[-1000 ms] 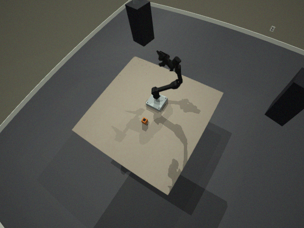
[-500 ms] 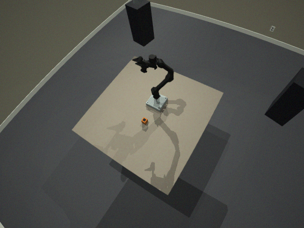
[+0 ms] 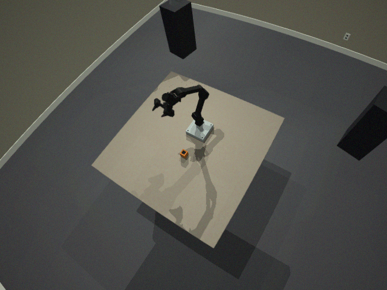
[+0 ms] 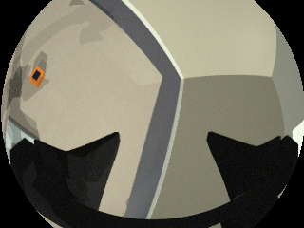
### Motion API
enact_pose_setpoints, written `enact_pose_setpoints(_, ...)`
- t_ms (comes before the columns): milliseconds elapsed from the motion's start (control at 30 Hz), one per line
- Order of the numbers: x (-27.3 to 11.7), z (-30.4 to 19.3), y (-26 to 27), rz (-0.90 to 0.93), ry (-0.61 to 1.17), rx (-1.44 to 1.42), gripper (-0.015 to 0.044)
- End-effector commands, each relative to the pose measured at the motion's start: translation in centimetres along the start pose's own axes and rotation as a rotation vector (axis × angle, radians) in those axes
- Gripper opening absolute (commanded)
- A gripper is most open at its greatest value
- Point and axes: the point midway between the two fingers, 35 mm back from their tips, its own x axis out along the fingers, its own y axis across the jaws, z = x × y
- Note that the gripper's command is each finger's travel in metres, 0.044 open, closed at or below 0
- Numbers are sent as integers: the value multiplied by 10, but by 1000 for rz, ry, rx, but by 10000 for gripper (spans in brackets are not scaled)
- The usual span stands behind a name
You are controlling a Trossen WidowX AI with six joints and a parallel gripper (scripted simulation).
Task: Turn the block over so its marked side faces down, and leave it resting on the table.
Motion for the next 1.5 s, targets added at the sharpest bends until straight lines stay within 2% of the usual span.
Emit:
enact_pose_setpoints(0, 38, 38, 46, 203, -34, 123, 440)
enact_pose_setpoints(267, 79, 102, 163, 600, 80, 362, 440)
enact_pose_setpoints(567, 76, 131, 296, 873, 446, 539, 440)
enact_pose_setpoints(833, 72, 136, 303, 879, 462, 544, 440)
enact_pose_setpoints(1000, 87, 133, 333, 879, 462, 544, 440)
enact_pose_setpoints(1467, 99, 132, 348, 879, 461, 544, 440)
